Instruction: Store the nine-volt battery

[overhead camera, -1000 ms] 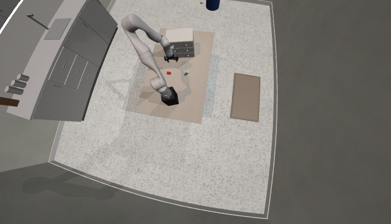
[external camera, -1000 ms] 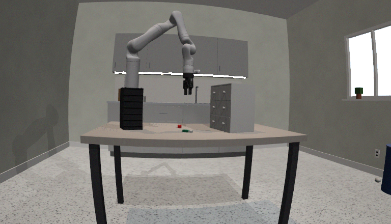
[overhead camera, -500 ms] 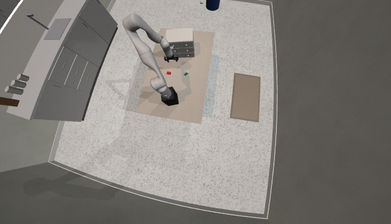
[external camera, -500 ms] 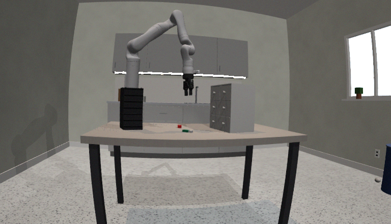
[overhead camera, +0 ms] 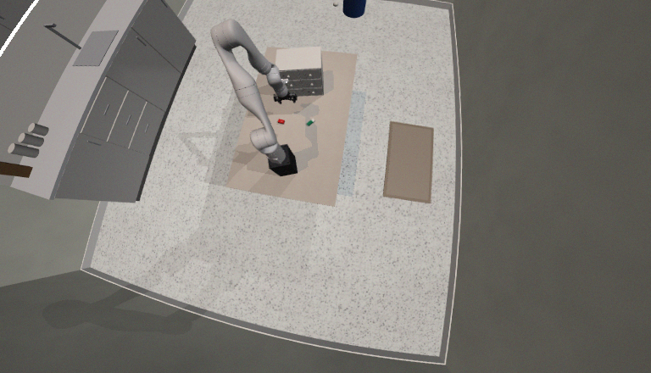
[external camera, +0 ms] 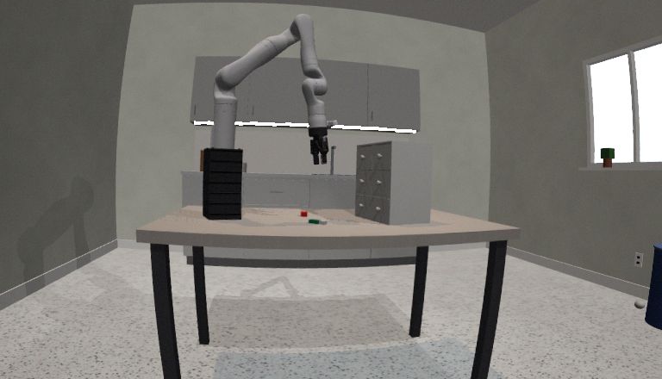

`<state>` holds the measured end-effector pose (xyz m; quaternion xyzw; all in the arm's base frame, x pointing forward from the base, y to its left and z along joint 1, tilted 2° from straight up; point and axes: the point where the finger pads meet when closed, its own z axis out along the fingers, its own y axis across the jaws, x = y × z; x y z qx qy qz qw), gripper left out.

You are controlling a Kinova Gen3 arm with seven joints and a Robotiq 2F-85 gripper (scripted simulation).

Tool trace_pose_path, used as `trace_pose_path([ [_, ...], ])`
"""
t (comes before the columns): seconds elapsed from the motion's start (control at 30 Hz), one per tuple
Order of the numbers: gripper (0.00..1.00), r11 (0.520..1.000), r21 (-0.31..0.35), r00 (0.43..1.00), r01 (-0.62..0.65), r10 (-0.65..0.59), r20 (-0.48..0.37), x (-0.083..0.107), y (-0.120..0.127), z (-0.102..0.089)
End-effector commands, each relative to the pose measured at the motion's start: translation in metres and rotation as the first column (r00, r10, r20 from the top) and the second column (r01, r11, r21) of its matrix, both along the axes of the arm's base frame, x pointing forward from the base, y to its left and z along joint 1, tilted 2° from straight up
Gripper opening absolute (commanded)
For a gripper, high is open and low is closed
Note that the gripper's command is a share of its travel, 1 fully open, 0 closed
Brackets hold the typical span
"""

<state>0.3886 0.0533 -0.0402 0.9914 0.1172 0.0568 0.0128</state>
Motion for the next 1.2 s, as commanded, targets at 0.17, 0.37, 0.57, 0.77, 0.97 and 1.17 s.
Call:
trace_pose_path([
  [0.17,1.0,1.0,0.01,1.0,0.011,-0.012,0.028,0.003,-0.004,-0.004],
  [0.37,1.0,1.0,0.021,0.999,0.011,-0.011,0.037,0.0,-0.002,-0.004],
  [0.57,1.0,1.0,0.027,0.998,0.01,-0.012,0.058,0.002,-0.002,-0.007],
  [0.77,1.0,0.999,0.038,0.992,0.004,-0.009,0.128,0.011,-0.001,-0.012],
  [0.97,1.0,0.998,0.059,0.976,-0.003,-0.01,0.217,0.019,0.0,-0.023],
  [1.17,1.0,0.997,0.073,0.96,-0.009,-0.012,0.279,0.026,0.002,-0.03],
])
